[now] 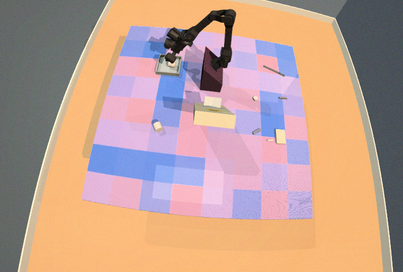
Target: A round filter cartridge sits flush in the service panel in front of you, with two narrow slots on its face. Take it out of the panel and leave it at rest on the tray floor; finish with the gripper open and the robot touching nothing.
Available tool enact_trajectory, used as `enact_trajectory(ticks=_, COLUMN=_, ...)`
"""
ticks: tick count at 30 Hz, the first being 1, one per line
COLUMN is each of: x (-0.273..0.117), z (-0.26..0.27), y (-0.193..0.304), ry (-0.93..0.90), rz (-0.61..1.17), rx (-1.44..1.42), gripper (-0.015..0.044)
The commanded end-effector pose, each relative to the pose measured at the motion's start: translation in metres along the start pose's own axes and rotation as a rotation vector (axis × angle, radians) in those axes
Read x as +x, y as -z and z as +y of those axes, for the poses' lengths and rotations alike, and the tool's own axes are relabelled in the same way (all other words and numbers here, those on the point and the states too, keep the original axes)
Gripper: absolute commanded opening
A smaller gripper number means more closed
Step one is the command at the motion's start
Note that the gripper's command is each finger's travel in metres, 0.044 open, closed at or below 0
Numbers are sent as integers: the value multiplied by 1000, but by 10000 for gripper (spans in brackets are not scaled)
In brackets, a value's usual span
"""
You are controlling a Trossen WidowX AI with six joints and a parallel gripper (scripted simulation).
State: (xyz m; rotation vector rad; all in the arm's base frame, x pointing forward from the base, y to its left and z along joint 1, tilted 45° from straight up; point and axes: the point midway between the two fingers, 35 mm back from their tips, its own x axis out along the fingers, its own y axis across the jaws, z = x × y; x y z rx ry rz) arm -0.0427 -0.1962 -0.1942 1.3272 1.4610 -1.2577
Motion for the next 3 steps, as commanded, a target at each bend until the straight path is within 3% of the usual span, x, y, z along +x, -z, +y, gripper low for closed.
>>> enact_trajectory(ticks=1, x=1, z=0, y=2, ry=0, rz=3, rx=-2, gripper=440)
enact_trajectory(ticks=3, x=1, z=0, y=2, ry=0, rz=3, rx=-2, gripper=440)
